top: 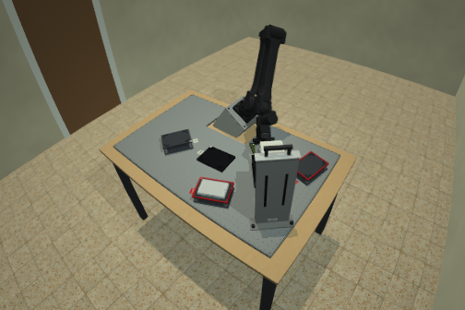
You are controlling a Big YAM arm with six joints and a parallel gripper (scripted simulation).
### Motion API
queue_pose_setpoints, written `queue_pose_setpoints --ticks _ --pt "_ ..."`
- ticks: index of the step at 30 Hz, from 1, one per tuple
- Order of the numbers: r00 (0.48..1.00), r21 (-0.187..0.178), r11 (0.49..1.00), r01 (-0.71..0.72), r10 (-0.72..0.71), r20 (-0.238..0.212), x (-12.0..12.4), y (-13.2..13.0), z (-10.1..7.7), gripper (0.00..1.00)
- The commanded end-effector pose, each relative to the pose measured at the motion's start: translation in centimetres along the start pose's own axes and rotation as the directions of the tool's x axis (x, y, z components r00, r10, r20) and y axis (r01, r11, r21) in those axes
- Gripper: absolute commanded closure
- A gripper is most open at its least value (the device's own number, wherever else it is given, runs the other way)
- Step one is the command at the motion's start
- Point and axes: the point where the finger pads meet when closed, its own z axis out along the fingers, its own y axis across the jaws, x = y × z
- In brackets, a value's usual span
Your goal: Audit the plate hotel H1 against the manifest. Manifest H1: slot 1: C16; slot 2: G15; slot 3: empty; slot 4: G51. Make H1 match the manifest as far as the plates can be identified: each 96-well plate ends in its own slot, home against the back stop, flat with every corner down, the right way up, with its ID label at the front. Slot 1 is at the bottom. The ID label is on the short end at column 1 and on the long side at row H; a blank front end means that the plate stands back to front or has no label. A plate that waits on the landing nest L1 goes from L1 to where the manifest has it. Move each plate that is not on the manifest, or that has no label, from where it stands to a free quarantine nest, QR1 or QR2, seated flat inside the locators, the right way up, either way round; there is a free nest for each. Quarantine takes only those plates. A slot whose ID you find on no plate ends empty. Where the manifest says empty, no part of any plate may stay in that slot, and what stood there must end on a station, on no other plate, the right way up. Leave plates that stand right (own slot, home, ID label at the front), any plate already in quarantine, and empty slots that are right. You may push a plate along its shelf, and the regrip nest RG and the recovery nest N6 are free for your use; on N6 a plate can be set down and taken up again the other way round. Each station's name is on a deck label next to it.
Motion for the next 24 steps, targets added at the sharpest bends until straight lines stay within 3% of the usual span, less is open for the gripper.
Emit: queue_pose_setpoints --ticks 1,3,4,18,19,24 --pt "1.0 -0.012 1.0 0.002 -0.002 0.022 -0.8 0.5 0.1 0.07" --pt "1.0 -0.012 1.0 0.002 -0.002 0.022 -0.8 0.5 0.1 0.07" --pt "1.0 -0.012 1.0 0.002 -0.002 0.022 -0.8 0.5 0.1 0.0" --pt "1.0 -0.012 1.0 0.002 -0.002 0.022 -0.8 0.5 0.1 0.0" --pt "1.0 -0.014 1.0 0.003 -0.003 -0.004 0.3 0.3 -0.4 0.0" --pt "1.0 0.003 1.0 0.008 -0.008 0.006 -0.5 -0.2 -1.0 0.0"
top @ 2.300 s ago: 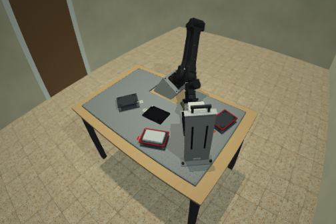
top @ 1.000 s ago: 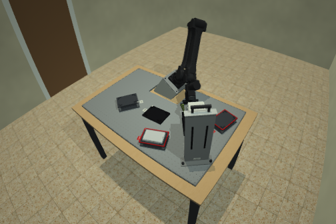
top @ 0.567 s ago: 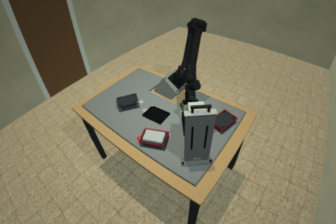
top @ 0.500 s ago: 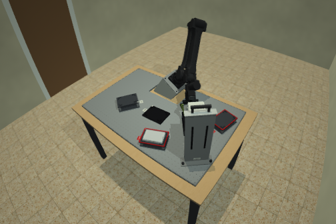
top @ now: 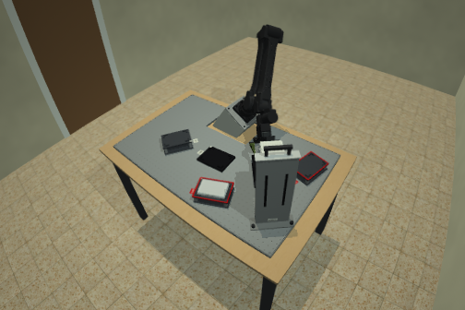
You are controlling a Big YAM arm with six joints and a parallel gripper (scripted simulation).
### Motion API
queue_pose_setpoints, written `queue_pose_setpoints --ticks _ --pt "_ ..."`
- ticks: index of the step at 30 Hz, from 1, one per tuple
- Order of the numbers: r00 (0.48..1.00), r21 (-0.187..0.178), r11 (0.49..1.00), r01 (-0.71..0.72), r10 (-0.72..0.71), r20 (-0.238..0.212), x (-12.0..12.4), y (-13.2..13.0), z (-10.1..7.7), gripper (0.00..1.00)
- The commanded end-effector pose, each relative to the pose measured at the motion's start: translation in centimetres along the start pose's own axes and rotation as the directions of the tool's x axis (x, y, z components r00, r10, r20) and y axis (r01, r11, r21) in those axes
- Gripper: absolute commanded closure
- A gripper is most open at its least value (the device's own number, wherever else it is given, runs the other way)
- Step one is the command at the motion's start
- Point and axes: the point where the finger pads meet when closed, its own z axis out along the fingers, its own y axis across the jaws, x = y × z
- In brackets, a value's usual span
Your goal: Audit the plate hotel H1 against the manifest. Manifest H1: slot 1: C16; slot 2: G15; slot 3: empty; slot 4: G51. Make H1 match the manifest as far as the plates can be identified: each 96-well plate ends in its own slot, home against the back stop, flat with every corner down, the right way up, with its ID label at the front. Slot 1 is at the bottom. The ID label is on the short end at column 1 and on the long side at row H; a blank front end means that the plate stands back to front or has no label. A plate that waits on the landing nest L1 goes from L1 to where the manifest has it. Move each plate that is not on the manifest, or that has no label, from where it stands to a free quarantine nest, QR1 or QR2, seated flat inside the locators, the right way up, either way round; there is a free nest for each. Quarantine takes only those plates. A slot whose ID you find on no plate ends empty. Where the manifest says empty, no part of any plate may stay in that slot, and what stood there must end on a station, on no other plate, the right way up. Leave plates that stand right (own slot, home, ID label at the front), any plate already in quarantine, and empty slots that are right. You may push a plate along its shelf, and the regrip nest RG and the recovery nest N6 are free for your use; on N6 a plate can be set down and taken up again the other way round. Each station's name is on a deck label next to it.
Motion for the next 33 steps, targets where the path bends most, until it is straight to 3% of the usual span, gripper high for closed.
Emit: queue_pose_setpoints --ticks 1,4,33 --pt "1.0 0.014 1.0 0.006 -0.007 0.013 -0.8 -0.4 -0.5 0.0" --pt "0.999 0.0 1.0 0.012 -0.012 0.047 -3.2 0.5 -0.7 0.0" --pt "0.998 -0.002 1.0 0.021 -0.021 0.058 -6.6 1.0 -4.7 0.0"
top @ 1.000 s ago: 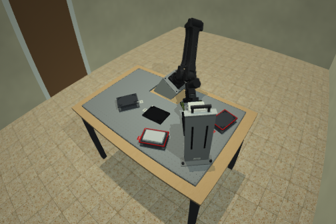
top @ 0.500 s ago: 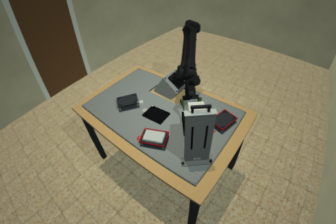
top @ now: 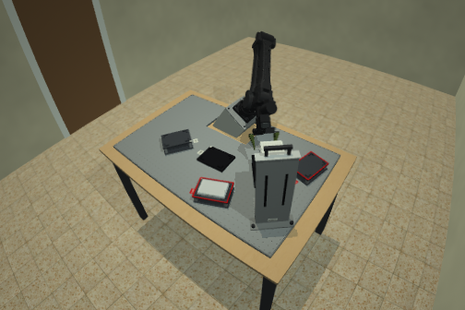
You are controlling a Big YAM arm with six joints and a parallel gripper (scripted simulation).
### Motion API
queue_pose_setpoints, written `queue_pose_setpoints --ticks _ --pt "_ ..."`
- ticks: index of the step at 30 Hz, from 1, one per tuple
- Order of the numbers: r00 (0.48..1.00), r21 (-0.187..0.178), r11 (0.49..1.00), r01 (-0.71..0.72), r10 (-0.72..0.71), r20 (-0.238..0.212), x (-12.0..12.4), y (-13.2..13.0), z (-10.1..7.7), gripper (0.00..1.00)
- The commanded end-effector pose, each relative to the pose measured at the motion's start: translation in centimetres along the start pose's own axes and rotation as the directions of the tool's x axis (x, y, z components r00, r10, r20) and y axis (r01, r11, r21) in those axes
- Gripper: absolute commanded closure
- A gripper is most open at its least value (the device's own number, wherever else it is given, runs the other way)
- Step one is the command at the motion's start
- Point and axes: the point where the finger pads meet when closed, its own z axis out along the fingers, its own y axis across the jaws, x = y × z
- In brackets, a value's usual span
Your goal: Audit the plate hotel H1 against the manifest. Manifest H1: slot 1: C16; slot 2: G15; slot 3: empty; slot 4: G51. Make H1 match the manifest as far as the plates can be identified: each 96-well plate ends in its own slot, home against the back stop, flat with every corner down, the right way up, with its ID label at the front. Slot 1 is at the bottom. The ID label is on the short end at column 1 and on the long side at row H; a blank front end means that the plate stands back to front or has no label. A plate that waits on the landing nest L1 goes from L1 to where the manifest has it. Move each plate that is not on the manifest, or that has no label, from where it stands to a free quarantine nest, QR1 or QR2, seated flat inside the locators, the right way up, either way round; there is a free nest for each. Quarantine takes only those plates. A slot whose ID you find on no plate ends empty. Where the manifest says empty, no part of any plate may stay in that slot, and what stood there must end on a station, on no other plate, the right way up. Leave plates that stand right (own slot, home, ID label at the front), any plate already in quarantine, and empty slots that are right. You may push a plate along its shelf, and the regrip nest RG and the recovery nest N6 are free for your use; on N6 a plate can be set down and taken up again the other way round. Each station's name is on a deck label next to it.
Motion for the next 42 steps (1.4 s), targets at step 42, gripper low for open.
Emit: queue_pose_setpoints --ticks 42 --pt "0.998 0.011 0.999 0.035 -0.035 0.043 -9.4 1.1 -7.8 0.0"
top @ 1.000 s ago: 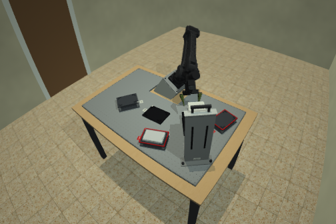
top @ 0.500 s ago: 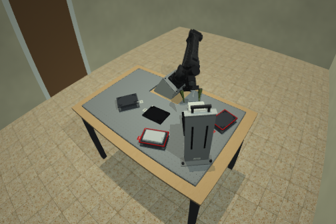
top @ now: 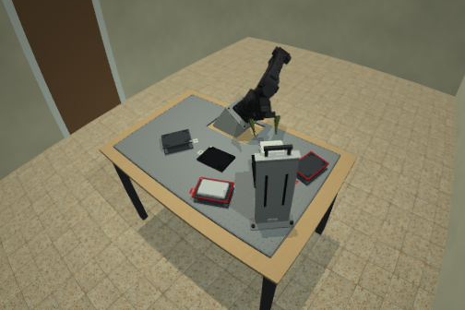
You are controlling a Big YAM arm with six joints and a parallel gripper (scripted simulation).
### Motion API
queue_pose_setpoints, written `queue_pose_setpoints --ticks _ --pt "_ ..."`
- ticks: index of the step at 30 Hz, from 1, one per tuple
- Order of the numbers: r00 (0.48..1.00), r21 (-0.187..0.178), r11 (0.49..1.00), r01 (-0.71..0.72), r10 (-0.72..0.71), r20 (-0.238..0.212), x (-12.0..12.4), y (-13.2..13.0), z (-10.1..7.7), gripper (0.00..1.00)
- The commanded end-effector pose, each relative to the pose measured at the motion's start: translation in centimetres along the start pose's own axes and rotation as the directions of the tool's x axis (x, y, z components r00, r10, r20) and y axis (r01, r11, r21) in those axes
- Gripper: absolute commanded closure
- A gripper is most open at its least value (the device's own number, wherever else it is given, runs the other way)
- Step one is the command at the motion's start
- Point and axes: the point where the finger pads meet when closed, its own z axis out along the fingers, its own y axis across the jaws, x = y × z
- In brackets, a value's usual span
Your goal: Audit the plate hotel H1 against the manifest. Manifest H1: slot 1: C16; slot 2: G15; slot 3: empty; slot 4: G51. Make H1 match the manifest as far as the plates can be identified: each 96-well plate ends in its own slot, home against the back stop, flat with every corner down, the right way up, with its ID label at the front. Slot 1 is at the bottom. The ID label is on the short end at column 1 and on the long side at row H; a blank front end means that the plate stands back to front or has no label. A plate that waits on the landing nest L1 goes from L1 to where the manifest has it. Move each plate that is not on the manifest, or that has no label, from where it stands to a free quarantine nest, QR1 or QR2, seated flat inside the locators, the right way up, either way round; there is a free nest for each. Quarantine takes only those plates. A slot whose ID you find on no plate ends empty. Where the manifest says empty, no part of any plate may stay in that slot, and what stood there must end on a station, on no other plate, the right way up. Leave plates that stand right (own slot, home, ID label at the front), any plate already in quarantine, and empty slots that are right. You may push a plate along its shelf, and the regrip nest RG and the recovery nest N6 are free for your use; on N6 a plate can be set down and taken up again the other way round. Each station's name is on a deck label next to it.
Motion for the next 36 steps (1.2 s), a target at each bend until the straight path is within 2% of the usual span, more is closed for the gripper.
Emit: queue_pose_setpoints --ticks 1,15,18,20,24,35,36 --pt "0.998 0.018 0.999 0.047 -0.047 0.042 -3.5 1.0 -1.7 0.0" --pt "0.998 0.023 0.998 0.053 -0.054 0.038 -5.3 1.1 -3.8 0.0" --pt "0.993 -0.018 0.993 0.116 -0.116 0.004 -5.4 2.3 -3.4 0.0" --pt "0.993 -0.018 0.993 0.116 -0.116 0.004 -5.4 2.3 -3.4 0.0" --pt "0.98 -0.054 0.98 0.194 -0.196 -0.023 -5.7 3.6 -3.1 0.0" --pt "0.909 -0.161 0.906 0.392 -0.408 -0.081 -6.7 7.1 -2.2 0.0" --pt "0.909 -0.161 0.906 0.392 -0.408 -0.081 -6.7 7.1 -2.2 0.0"
